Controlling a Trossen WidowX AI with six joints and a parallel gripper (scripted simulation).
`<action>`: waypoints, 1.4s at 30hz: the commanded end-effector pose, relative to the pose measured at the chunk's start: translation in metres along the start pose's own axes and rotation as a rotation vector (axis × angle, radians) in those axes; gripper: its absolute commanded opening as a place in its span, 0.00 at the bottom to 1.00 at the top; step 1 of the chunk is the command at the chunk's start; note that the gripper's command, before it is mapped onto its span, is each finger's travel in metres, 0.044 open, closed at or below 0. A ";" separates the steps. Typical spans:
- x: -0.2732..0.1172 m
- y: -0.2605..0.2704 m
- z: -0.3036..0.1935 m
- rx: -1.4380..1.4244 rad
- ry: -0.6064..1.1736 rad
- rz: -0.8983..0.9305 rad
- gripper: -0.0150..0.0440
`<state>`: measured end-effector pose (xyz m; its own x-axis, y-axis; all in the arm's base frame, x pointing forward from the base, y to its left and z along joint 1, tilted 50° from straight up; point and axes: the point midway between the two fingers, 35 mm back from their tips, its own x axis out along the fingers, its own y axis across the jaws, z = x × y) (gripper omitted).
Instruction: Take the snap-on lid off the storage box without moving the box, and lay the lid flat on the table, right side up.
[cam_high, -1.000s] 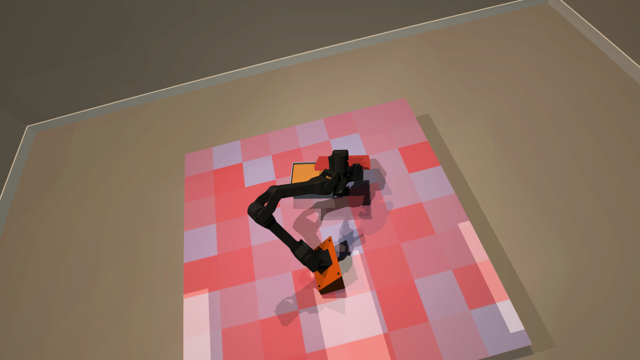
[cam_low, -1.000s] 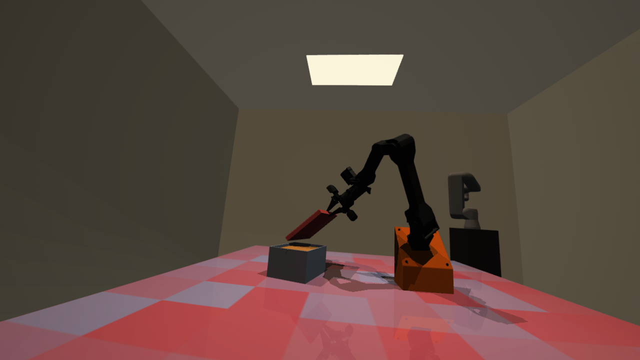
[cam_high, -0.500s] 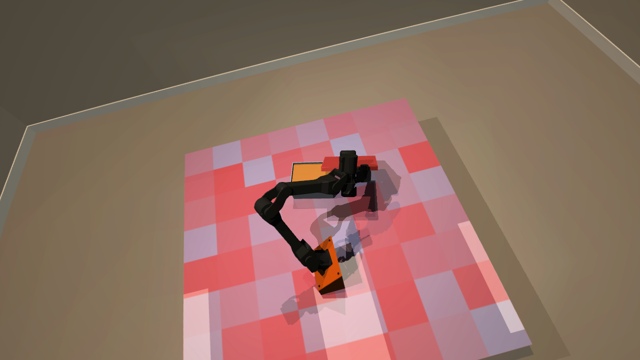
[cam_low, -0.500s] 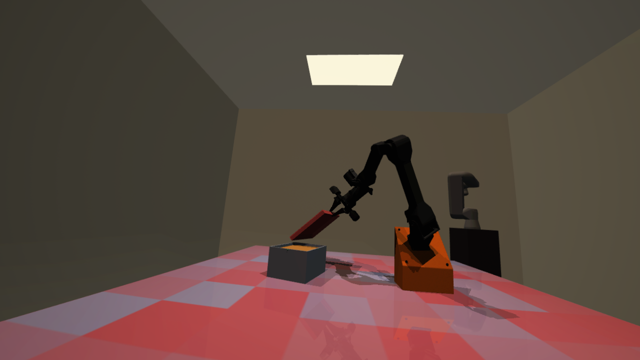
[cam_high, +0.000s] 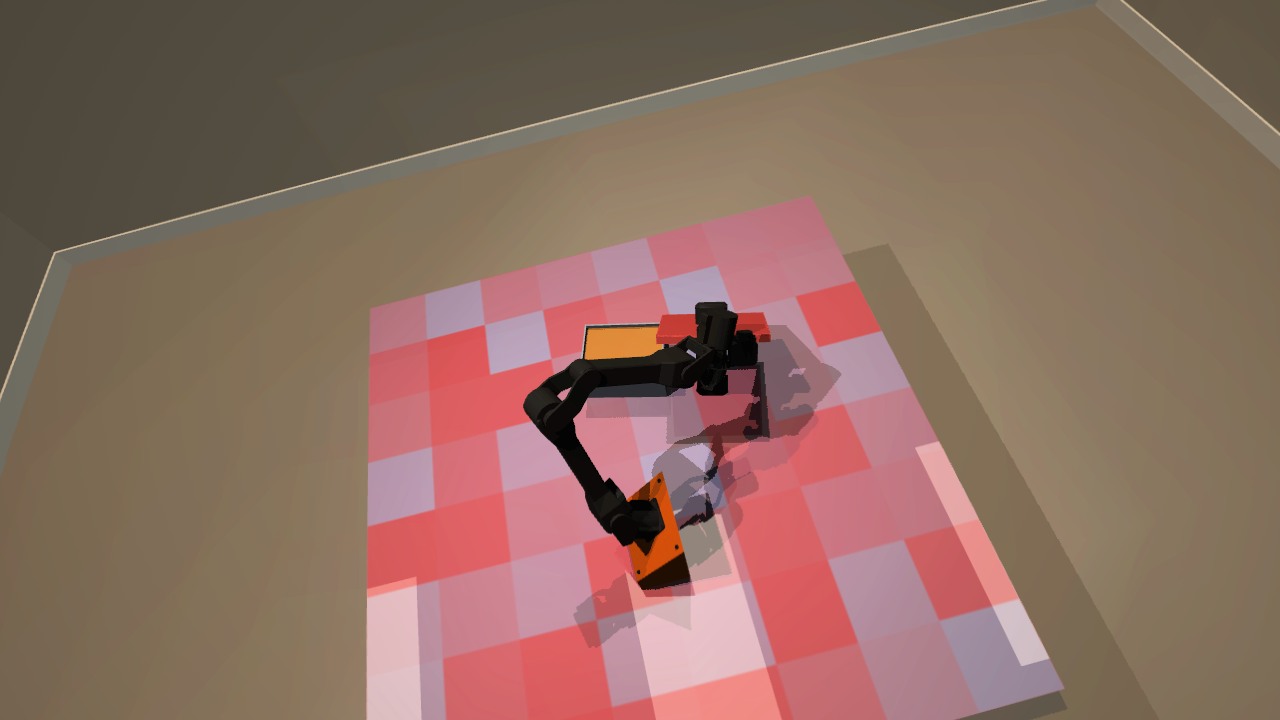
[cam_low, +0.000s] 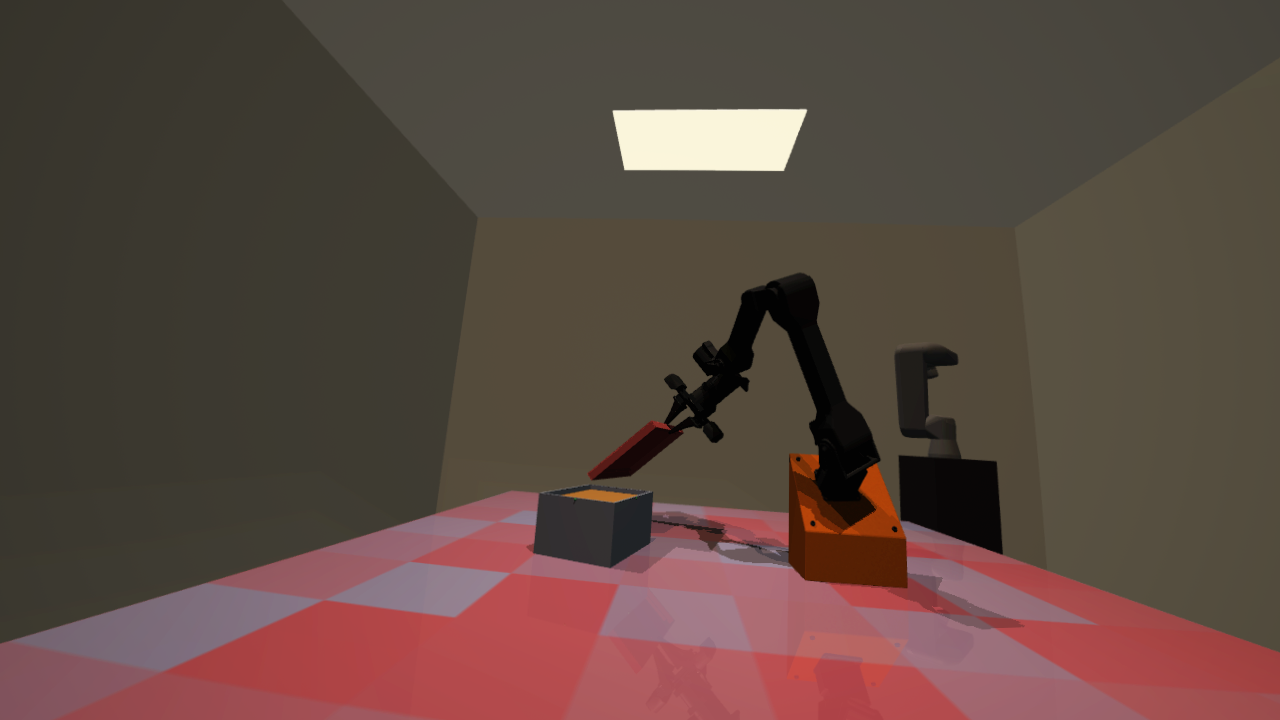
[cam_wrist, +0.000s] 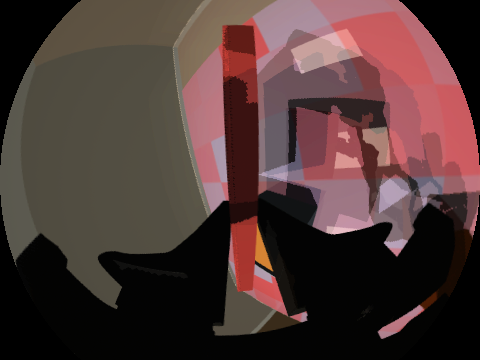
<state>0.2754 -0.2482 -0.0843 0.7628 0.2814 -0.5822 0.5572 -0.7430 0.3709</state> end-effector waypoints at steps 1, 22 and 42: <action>-0.003 0.003 0.008 -0.011 0.004 0.010 0.25; -0.008 0.000 0.050 -0.013 0.001 0.011 0.25; -0.008 -0.006 0.072 -0.015 0.000 0.011 0.25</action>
<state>0.2417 -0.2915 -0.1339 0.7626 0.2747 -0.5857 0.5562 -0.7407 0.3768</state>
